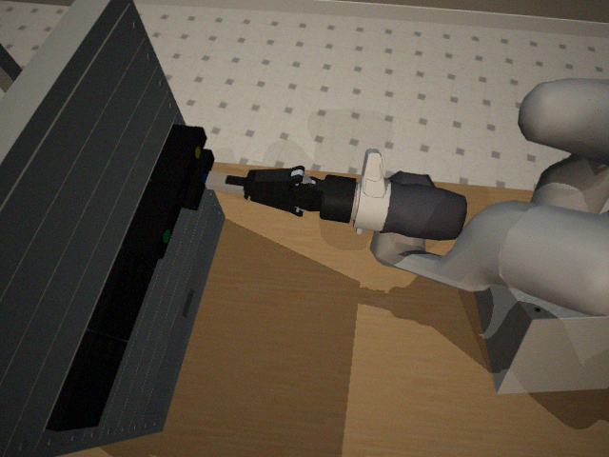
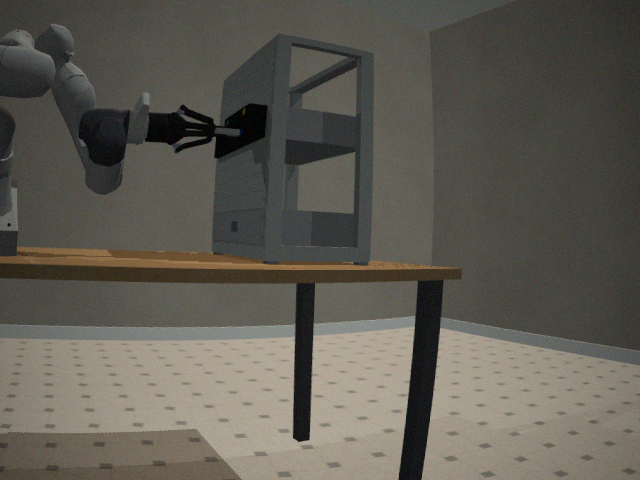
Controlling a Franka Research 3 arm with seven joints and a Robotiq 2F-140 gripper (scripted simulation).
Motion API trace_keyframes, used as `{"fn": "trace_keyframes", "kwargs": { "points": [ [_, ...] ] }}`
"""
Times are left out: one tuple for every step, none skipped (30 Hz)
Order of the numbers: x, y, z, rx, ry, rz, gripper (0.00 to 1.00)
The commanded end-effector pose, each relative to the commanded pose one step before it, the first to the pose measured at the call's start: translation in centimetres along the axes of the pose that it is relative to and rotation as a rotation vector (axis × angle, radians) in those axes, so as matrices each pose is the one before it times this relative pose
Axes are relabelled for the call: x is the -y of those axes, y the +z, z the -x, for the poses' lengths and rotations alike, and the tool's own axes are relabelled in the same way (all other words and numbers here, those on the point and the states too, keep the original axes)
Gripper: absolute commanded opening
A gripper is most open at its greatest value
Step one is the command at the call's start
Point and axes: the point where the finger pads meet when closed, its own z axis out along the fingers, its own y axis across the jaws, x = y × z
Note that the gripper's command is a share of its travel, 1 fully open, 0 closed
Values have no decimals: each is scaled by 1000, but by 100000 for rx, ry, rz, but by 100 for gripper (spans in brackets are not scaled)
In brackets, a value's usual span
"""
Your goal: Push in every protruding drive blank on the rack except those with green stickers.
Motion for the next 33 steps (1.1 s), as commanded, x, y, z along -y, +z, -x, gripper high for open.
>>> {"fn": "trace_keyframes", "kwargs": {
  "points": [
    [9, 393, 18, 80, -310, -44, 0],
    [-4, 169, 14, 0, 0, 0, 0],
    [0, 0, 0, 0, 0, 0, 0],
    [0, 0, 0, 0, 0, 0, 0],
    [-3, 158, 13, 0, 0, 0, 0],
    [-3, 127, 11, 0, 0, 0, 0],
    [-2, 83, 7, 0, 0, 0, 0],
    [-1, 38, 3, 0, 0, 0, 0],
    [0, 6, 1, 0, 0, 0, 0],
    [0, 0, 0, 0, 0, 0, 0],
    [0, 0, 0, 0, 0, 0, 0],
    [0, 0, 0, 0, 0, 0, 0],
    [0, 0, 0, 0, 0, 0, 0],
    [0, 0, 0, 0, 0, 0, 0],
    [0, 0, 0, 0, 0, 0, 0],
    [-1, 7, 0, 0, 0, 0, 0],
    [-4, 39, -2, 0, 0, 0, 0],
    [-10, 85, -5, 0, 0, 0, 0],
    [-14, 129, -9, 0, 0, 0, 0],
    [0, 0, 0, 0, 0, 0, 0],
    [0, 0, 0, 0, 0, 0, 0],
    [-18, 159, -10, 0, 0, 0, 0],
    [-19, 169, -11, 0, 0, 0, 0],
    [-18, 158, -10, 0, 0, 0, 0],
    [-14, 127, -8, 0, 0, 0, 0],
    [-9, 83, -5, 0, 0, 0, 0],
    [-4, 38, -2, 0, 0, 0, 0],
    [-1, 6, 0, 0, 0, 0, 0],
    [0, 0, 0, 0, 0, 0, 0],
    [0, 0, 0, 0, 0, 0, 0],
    [0, 0, 0, 0, 0, 0, 0],
    [0, 0, 0, 0, 0, 0, 0],
    [0, 0, 0, 0, 0, 0, 0]
  ]
}}
